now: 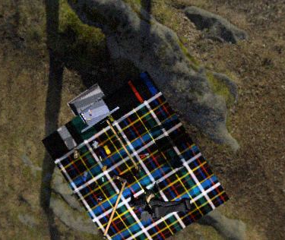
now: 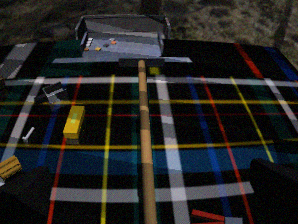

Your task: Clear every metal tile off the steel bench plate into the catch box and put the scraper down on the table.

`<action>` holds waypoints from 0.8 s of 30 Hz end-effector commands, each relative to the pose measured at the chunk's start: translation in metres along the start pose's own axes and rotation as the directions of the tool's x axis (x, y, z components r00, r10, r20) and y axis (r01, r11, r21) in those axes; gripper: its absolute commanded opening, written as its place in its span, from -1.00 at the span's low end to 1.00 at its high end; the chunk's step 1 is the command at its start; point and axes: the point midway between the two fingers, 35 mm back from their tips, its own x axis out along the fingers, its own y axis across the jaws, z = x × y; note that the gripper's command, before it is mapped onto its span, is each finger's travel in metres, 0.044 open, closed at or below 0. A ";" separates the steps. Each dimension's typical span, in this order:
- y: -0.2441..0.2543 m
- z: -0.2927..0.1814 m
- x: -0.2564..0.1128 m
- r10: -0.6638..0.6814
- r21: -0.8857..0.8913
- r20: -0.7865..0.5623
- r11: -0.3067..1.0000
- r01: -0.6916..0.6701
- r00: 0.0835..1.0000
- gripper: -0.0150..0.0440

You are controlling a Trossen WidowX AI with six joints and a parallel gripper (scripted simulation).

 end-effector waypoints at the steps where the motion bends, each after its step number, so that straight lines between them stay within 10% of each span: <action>1: 0.002 -0.017 0.012 -0.004 -0.010 -0.052 1.000 0.003 0.999 1.00; 24: -0.010 -0.107 0.068 -0.035 0.015 -0.347 0.999 0.043 0.937 1.00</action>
